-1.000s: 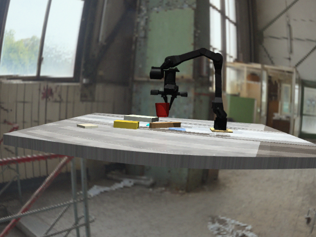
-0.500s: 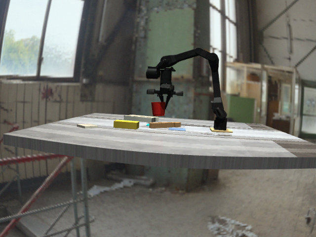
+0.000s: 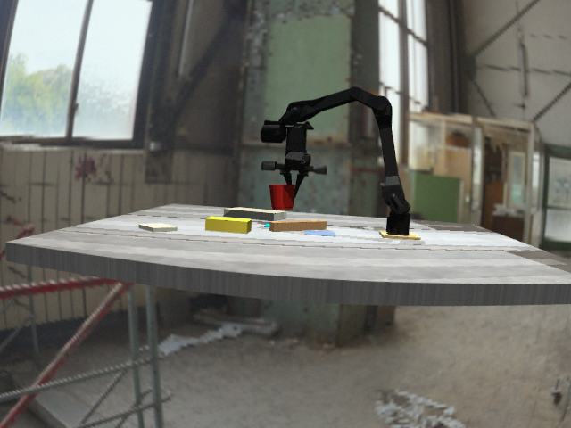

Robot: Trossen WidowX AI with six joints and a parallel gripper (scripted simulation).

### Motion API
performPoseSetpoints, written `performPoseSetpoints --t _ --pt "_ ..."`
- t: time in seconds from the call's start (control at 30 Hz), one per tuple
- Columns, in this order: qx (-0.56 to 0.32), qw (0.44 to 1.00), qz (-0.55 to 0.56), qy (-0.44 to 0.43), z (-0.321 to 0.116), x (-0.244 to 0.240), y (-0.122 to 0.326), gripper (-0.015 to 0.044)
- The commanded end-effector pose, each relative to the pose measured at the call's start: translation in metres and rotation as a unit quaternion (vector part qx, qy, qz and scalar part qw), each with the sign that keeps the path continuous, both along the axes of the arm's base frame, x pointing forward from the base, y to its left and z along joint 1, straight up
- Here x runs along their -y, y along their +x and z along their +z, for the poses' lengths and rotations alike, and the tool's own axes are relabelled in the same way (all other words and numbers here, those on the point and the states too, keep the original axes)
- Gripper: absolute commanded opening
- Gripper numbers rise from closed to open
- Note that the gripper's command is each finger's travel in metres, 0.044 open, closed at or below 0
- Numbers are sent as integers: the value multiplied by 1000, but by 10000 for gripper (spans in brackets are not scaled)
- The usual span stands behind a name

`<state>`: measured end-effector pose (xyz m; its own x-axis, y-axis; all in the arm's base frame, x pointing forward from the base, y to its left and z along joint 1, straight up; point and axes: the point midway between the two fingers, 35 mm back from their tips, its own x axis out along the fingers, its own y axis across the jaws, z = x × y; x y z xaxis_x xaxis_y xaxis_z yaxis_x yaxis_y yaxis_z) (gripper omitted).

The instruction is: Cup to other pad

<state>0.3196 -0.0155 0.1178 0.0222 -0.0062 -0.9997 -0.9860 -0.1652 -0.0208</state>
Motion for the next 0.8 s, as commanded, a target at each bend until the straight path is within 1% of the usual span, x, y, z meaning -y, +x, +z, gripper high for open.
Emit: performPoseSetpoints --t 0.0,0.77 --pt "-1 1000 1 1 -6 0 0 0" --pt "-1 1000 1 1 -36 0 1 0"
